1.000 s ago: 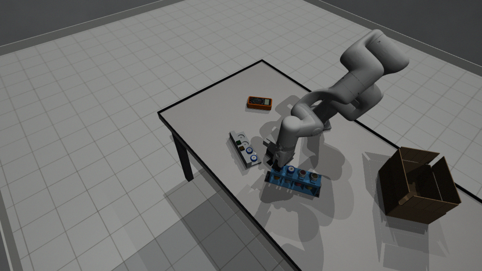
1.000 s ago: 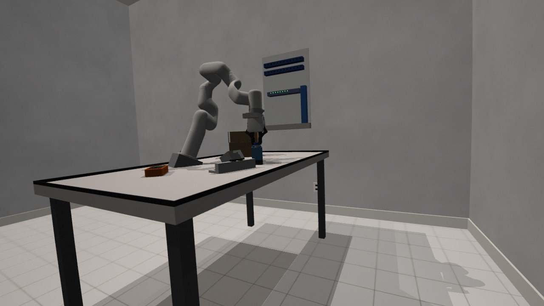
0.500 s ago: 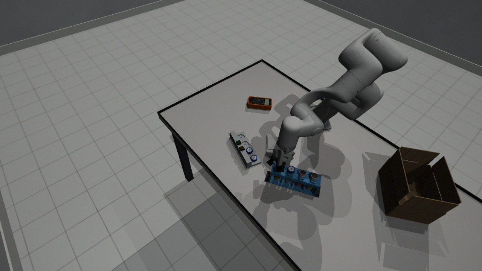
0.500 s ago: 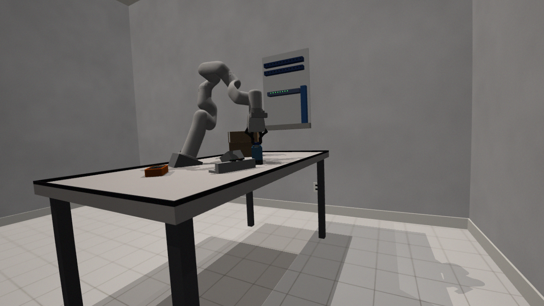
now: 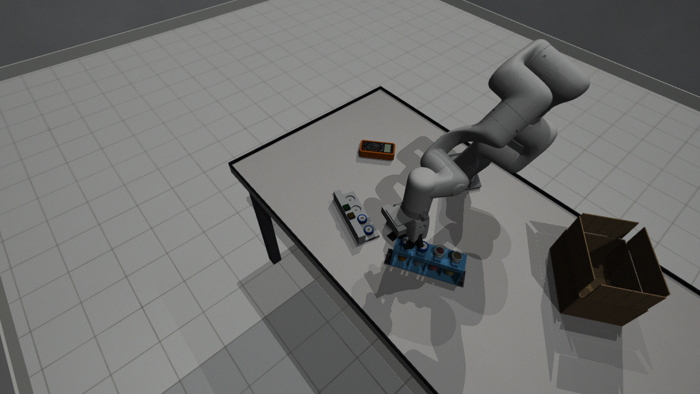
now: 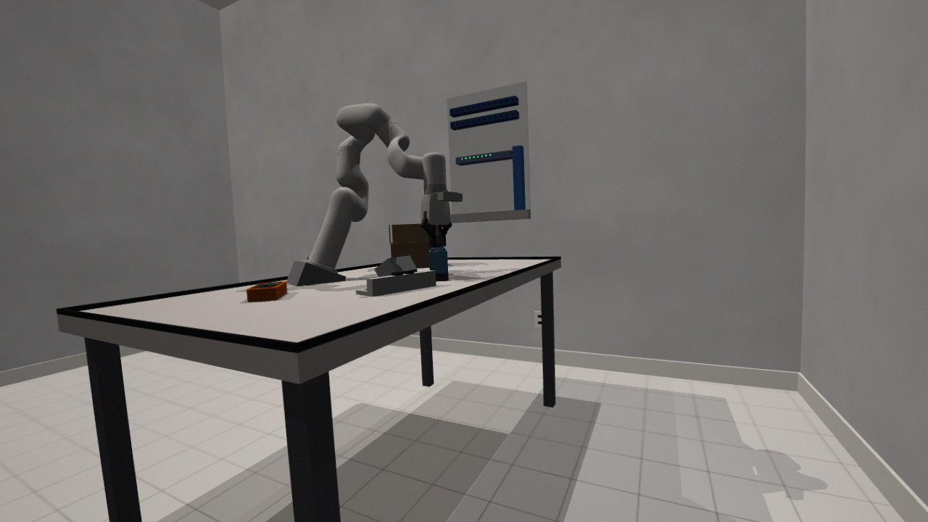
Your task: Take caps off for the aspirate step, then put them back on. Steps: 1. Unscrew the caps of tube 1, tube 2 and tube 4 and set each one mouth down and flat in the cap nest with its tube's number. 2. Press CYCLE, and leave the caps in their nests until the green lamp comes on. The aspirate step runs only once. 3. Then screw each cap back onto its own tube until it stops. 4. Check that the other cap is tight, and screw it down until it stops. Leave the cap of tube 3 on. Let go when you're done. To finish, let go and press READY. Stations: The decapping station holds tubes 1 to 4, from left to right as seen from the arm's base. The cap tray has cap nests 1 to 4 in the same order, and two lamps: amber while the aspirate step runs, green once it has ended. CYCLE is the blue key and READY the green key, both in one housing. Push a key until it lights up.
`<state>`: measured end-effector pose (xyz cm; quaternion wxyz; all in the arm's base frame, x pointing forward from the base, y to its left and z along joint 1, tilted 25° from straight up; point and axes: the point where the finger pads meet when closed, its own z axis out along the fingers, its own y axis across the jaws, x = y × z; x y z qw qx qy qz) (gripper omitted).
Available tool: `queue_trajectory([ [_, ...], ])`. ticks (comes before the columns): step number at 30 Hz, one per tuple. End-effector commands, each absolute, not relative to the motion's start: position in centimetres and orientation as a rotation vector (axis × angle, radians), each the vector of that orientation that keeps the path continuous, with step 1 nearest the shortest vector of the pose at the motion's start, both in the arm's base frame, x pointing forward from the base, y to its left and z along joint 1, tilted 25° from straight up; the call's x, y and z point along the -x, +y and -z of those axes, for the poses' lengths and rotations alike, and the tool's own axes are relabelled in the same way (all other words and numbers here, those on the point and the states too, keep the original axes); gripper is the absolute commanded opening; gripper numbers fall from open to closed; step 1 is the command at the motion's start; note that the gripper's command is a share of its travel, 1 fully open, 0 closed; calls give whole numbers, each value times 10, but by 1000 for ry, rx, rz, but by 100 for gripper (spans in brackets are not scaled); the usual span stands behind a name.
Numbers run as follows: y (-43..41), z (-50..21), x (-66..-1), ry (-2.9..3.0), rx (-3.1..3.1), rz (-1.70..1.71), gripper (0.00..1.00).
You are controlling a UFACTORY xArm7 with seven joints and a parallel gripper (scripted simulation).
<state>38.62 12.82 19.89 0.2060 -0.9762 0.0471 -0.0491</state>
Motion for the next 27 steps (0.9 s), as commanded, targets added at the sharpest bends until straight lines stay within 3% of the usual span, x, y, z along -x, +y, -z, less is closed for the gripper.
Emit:
queue_trajectory([
  [1, 128, -201, -388, 104, 2712, 146, 46],
  [13, 128, -201, -388, 104, 2713, 146, 46],
  [27, 128, -201, -388, 1098, 2473, -81, 46],
])
